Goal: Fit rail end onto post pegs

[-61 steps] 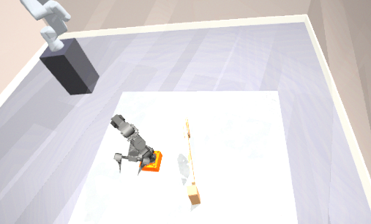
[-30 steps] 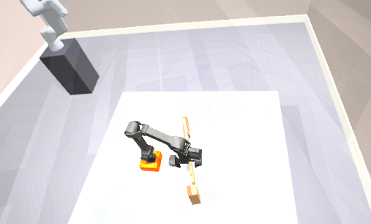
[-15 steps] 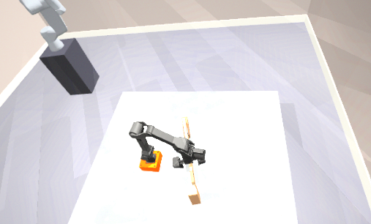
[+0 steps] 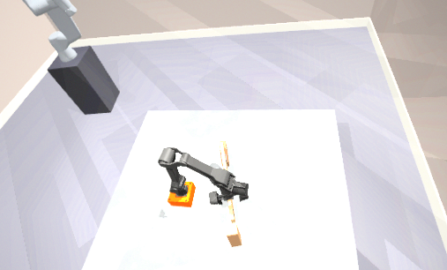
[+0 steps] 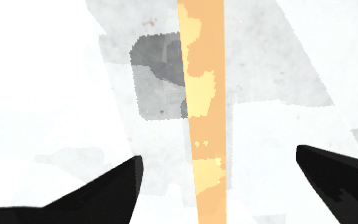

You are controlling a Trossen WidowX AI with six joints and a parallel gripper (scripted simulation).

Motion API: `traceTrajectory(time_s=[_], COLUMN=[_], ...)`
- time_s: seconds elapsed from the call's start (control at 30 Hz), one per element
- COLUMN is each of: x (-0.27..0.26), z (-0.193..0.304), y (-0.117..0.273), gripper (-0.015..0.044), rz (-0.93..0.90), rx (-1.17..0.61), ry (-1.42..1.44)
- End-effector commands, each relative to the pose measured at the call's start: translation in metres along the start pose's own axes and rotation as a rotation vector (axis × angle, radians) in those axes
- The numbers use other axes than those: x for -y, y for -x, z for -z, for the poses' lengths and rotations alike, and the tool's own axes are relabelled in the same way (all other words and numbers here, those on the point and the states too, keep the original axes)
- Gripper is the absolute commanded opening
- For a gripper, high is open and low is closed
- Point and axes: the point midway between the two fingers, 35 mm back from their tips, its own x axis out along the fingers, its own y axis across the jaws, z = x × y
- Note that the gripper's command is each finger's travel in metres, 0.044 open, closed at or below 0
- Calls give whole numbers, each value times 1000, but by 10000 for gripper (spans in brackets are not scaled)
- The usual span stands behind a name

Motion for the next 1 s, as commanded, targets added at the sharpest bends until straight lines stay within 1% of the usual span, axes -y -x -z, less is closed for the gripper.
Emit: traceTrajectory(time_s=[0.0,0.77,0.97], x=[-3,-6,-6], z=[-1,-2,-2], y=[-8,-42,-42], gripper=[440,440,282], rz=[-9,-10,-10], rx=[7,7,7], ry=[6,6,6])
